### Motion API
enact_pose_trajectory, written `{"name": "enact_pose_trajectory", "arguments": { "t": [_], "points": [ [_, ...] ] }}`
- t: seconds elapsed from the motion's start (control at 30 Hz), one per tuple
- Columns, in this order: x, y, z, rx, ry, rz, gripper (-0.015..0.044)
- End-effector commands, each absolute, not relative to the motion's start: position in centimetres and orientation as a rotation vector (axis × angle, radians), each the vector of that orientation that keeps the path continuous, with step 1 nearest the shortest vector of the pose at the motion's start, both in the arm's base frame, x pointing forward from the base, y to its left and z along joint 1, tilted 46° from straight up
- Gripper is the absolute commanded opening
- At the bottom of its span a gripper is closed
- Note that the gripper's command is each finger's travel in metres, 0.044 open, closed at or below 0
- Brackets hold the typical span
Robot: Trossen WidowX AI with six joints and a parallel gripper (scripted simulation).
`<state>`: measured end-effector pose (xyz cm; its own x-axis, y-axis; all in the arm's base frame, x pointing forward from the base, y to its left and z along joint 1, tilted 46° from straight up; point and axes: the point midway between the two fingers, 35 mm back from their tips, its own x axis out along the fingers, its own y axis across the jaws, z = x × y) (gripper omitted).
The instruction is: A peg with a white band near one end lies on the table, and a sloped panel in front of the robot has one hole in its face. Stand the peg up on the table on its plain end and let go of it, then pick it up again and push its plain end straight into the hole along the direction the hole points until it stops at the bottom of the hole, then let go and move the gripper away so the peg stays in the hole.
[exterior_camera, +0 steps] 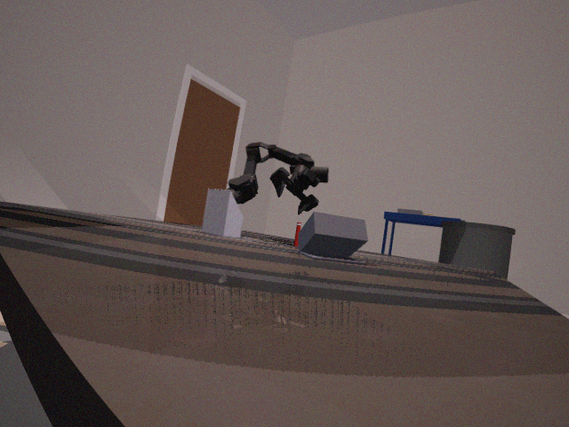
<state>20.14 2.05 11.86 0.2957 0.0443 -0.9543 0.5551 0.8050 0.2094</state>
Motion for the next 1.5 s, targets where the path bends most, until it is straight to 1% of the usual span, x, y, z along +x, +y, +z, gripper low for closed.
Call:
{"name": "enact_pose_trajectory", "arguments": {
  "t": [0.0, 0.37, 0.73, 1.07, 1.47],
  "points": [
    [20.3, 2.5, 11.8, 0.613, 1.334, -0.297, 0.044],
    [20.9, 3.6, 12.0, 0.81, 1.537, -0.066, 0.044],
    [23.0, 3.4, 13.5, 1.089, 1.559, 0.178, 0.044],
    [23.0, 3.4, 13.5, 1.094, 1.558, 0.181, 0.044],
    [23.3, 5.0, 12.0, 1.124, 1.567, 0.153, 0.044]
  ]
}}
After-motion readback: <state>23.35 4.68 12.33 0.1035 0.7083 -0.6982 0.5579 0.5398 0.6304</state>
